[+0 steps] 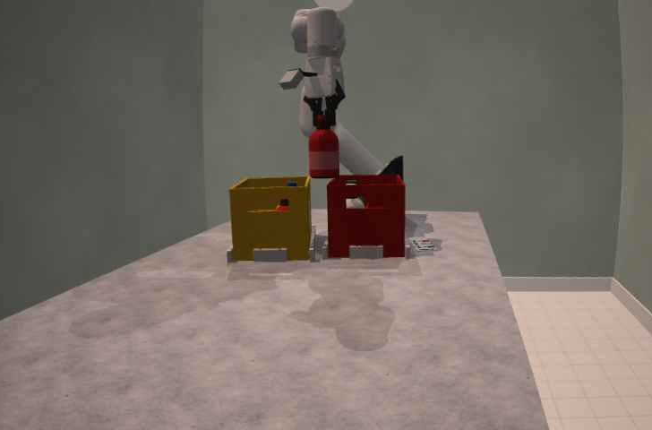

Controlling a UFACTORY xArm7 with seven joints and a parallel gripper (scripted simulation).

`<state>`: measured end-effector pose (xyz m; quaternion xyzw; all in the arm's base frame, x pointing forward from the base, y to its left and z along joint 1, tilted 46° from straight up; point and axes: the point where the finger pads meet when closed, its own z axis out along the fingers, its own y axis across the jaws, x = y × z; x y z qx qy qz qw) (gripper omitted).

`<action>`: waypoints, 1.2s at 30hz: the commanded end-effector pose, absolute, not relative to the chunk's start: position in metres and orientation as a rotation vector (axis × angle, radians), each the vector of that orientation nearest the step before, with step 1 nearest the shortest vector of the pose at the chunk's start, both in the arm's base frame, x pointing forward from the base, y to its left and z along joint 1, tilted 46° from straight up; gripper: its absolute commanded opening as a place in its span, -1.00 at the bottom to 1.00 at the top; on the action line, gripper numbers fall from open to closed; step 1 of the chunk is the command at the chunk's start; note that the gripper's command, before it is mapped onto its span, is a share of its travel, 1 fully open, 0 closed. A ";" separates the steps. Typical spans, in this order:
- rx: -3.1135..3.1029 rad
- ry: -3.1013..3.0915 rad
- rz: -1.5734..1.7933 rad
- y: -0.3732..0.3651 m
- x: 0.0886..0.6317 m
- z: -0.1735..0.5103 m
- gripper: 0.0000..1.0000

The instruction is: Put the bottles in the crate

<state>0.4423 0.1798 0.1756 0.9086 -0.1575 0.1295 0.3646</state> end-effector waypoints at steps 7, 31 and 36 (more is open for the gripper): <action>2.340 -0.402 0.338 0.197 0.441 0.162 -1.00; 2.340 -0.402 0.338 0.224 0.437 0.134 -1.00; 2.340 -0.402 0.338 0.224 0.437 0.134 -1.00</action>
